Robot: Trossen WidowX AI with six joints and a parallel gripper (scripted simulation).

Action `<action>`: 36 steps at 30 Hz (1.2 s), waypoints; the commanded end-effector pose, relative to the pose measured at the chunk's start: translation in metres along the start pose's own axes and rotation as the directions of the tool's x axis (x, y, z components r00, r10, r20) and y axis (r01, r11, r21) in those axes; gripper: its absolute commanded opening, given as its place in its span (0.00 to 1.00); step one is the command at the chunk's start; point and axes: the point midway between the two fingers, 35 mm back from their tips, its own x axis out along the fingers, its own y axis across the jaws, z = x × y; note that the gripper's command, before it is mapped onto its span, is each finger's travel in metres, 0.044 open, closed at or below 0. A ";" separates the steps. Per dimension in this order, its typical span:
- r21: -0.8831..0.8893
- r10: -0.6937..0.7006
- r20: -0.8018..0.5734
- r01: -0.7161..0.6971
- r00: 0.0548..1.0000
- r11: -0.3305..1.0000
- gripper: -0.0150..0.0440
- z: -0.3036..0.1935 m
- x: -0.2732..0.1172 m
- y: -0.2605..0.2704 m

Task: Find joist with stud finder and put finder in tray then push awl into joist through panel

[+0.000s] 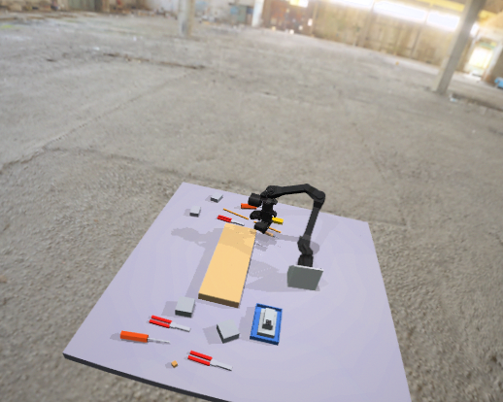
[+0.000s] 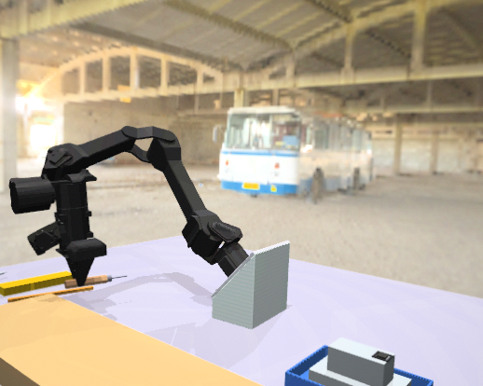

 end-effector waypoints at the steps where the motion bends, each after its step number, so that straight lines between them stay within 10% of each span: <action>1: 0.002 -0.008 0.006 0.008 1.000 1.000 0.25 -0.002 -0.024 -0.003; 18: -0.318 0.221 -0.064 -0.230 0.973 0.920 0.25 0.007 -0.027 0.035; 36: -0.756 0.606 -0.189 -0.508 0.773 0.412 0.25 0.025 -0.047 0.100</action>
